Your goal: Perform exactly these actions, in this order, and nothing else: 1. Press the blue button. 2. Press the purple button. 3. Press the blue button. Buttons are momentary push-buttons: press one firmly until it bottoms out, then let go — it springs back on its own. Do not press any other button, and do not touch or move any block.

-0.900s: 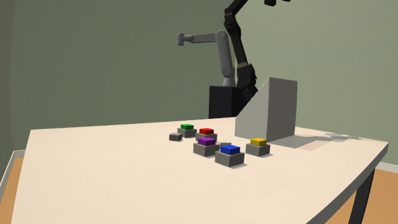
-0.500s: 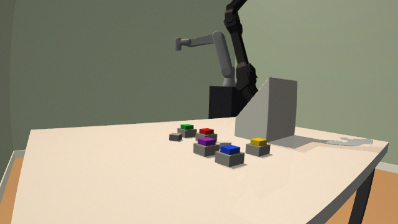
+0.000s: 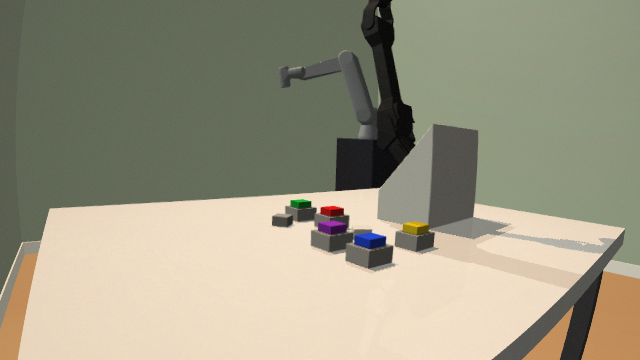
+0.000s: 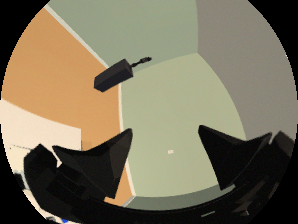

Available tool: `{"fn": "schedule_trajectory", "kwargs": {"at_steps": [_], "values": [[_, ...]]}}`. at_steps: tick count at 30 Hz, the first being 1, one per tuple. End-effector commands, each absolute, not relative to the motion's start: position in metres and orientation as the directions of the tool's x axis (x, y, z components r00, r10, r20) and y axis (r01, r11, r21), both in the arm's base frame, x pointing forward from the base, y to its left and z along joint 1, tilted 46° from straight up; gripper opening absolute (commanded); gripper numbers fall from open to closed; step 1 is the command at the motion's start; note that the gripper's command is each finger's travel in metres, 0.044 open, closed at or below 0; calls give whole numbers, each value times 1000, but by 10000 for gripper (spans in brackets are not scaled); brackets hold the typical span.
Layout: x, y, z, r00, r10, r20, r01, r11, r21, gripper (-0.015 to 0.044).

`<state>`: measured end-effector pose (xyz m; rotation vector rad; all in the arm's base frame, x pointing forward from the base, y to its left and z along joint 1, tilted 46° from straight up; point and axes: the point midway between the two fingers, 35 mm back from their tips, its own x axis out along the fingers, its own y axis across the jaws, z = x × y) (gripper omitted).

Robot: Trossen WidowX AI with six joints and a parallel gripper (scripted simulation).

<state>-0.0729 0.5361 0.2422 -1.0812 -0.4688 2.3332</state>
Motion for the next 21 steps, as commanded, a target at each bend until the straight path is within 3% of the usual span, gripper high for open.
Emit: {"fn": "schedule_trajectory", "kwargs": {"at_steps": [1, 6, 12, 21], "values": [[-14, 538, 194, -412, 577, -705, -542, -777, -320, 400], [51, 528, 147, -268, 528, -806, -771, -619, -149, 400], [127, 497, 93, -113, 408, -906, -956, -292, -12, 400], [226, 414, 21, 45, 124, -991, -949, 315, -4, 400]]}}
